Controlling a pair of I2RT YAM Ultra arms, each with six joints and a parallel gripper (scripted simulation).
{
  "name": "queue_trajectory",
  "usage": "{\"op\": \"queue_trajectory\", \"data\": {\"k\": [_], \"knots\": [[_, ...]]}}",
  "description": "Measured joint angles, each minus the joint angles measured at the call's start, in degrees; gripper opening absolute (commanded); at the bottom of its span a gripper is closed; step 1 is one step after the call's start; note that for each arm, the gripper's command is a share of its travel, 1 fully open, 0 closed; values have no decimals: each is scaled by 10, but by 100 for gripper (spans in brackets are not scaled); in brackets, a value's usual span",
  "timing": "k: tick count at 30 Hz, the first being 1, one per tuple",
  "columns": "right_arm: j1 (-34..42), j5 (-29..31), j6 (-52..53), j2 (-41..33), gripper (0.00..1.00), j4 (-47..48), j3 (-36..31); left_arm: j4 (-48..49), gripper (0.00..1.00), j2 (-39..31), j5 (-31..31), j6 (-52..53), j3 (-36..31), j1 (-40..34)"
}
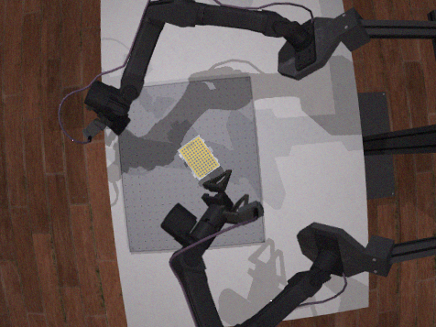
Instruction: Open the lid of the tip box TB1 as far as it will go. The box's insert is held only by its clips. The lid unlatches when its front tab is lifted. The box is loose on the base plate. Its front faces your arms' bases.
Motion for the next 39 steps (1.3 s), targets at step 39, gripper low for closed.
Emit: {"op": "queue_trajectory", "data": {"k": [39], "knots": [[-10, 1, 0, 0, 100, 0, 0, 327, 100, 33, 84, -166, -76, 123]]}}
